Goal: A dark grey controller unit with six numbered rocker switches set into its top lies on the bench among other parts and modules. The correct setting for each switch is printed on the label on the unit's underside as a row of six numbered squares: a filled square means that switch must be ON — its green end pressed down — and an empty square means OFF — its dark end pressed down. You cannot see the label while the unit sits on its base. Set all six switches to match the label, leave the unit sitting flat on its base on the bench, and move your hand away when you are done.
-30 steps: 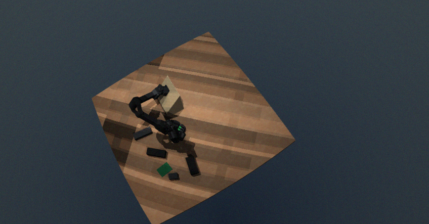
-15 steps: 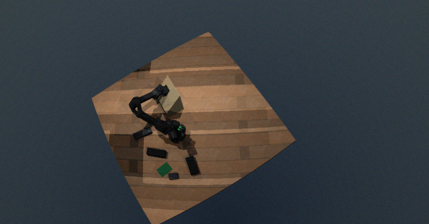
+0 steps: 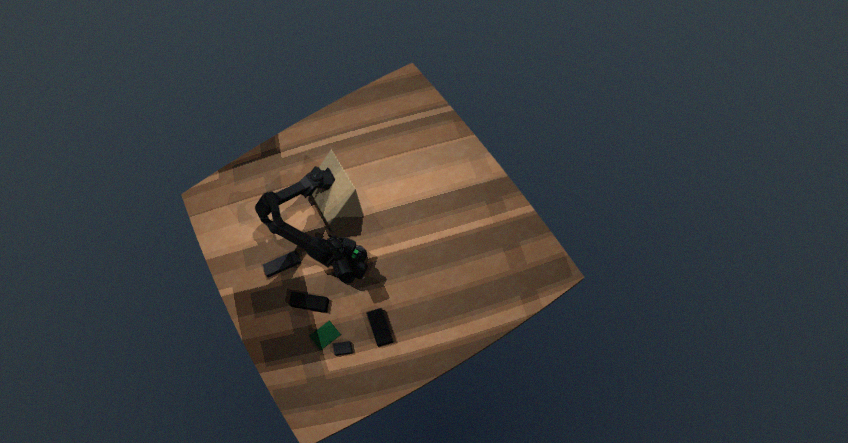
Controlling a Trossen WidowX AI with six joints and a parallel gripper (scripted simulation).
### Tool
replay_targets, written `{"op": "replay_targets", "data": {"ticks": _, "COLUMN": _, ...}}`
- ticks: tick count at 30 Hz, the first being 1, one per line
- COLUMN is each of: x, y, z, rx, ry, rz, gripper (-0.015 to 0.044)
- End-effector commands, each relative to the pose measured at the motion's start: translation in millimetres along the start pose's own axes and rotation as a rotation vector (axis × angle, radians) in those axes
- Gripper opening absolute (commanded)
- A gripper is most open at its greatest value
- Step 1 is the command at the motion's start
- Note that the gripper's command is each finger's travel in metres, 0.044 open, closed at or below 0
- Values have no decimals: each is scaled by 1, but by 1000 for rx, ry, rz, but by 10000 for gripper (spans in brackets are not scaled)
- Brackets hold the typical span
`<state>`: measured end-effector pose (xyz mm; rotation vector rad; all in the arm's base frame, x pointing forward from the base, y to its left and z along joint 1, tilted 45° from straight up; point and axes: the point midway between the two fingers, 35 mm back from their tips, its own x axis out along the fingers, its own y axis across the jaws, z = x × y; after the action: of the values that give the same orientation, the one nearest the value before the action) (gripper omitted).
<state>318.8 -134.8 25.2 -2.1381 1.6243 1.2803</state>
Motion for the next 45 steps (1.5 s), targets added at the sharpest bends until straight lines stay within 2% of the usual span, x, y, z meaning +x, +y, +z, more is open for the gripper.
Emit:
{"op": "replay_targets", "data": {"ticks": 1, "x": 8, "y": 4, "z": 0, "rx": 4, "ry": -10, "rz": 20, "gripper": 0}}
{"op": "replay_targets", "data": {"ticks": 4, "x": 9, "y": 4, "z": 0, "rx": 4, "ry": -10, "rz": 20, "gripper": 0}}
{"op": "replay_targets", "data": {"ticks": 10, "x": -42, "y": 3, "z": 0, "rx": 4, "ry": -12, "rz": 19, "gripper": 0}}
{"op": "replay_targets", "data": {"ticks": 15, "x": -42, "y": 2, "z": 3, "rx": 6, "ry": -12, "rz": 19, "gripper": 0}}
{"op": "replay_targets", "data": {"ticks": 19, "x": -46, "y": -5, "z": 32, "rx": 25, "ry": -11, "rz": 20, "gripper": 0}}
{"op": "replay_targets", "data": {"ticks": 45, "x": -46, "y": -7, "z": 32, "rx": 25, "ry": -13, "rz": 18, "gripper": 0}}
